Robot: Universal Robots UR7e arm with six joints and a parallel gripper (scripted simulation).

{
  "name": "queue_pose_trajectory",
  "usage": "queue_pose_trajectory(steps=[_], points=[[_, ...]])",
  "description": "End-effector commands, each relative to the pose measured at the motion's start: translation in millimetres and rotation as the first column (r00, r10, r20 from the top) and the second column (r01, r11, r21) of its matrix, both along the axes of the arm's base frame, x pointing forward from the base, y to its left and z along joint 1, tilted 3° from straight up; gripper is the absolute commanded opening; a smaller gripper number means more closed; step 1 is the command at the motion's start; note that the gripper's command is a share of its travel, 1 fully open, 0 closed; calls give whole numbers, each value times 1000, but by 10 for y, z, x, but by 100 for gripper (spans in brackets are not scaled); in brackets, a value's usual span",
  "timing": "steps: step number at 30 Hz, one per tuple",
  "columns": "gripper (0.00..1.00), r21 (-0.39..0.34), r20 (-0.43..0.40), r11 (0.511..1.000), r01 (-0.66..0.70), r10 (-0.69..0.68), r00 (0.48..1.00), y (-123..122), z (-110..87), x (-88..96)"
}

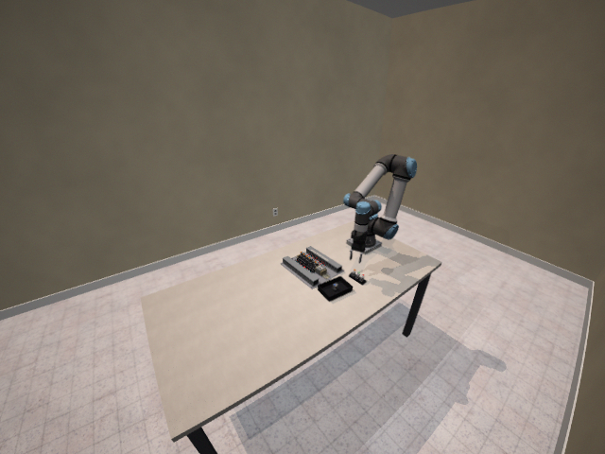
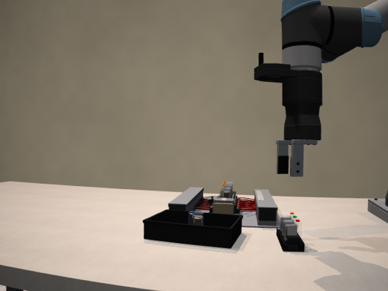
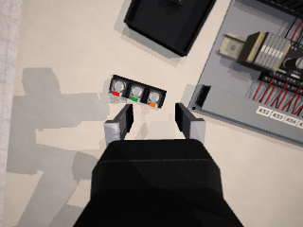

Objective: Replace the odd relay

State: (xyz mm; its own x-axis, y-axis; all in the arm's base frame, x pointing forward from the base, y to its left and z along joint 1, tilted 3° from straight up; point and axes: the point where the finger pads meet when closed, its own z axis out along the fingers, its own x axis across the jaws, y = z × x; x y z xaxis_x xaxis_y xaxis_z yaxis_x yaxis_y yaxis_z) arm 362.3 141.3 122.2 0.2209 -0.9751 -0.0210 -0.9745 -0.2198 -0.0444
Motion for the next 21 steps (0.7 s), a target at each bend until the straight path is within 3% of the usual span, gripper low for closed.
queue_pose_trajectory(steps=[1,3,15,21], points=[[100,5,-3,991,131,-131,991,0,4,4],[100,8,-6,975,222,-222,975,0,4,4],[100,8,-6,975,222,-222,975,0,4,4],[100,10,-11,947,321,-321,947,0,4,4]])
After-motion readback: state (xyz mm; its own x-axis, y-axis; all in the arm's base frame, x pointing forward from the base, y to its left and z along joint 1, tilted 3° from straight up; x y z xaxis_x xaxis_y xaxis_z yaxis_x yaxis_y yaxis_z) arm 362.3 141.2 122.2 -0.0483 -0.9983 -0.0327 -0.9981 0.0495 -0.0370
